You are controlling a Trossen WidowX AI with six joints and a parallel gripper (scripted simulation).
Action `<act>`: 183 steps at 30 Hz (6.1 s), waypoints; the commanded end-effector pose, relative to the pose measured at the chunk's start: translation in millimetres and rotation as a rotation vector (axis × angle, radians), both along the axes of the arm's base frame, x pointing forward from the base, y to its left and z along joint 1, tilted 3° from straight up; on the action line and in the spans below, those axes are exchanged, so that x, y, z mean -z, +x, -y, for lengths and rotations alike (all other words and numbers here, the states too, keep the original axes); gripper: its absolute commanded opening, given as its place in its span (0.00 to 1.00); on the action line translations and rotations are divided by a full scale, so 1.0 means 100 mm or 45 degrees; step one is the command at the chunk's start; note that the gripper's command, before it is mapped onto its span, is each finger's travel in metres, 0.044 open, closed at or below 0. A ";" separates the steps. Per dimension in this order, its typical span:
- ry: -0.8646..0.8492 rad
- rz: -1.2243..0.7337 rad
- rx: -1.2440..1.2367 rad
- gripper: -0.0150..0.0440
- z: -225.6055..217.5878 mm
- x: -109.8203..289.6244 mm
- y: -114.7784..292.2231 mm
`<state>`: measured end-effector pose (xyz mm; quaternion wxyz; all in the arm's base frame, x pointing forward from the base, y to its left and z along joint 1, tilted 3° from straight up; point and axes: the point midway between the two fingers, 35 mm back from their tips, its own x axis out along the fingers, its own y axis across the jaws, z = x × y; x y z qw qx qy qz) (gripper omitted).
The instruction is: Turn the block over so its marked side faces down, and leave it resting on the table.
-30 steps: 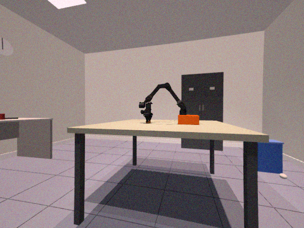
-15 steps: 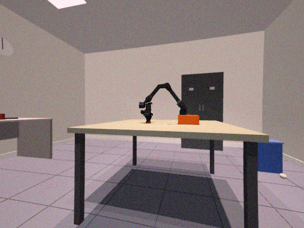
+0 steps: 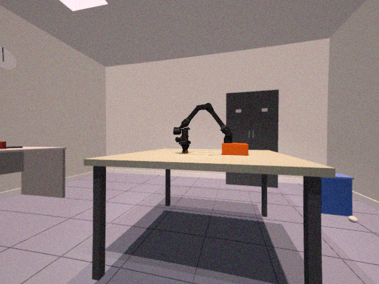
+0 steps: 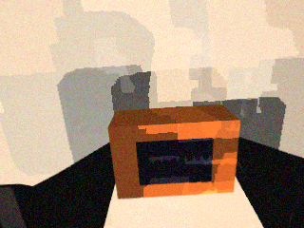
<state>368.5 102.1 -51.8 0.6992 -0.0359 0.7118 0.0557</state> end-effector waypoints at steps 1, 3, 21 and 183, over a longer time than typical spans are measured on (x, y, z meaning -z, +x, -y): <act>0.003 0.007 0.005 0.35 0.00 -0.17 0.02; 0.003 0.007 0.005 0.26 0.00 -0.27 0.02; 0.029 0.272 0.004 0.25 -0.01 -0.17 0.05; 0.099 0.751 0.028 1.00 0.05 -0.68 -0.26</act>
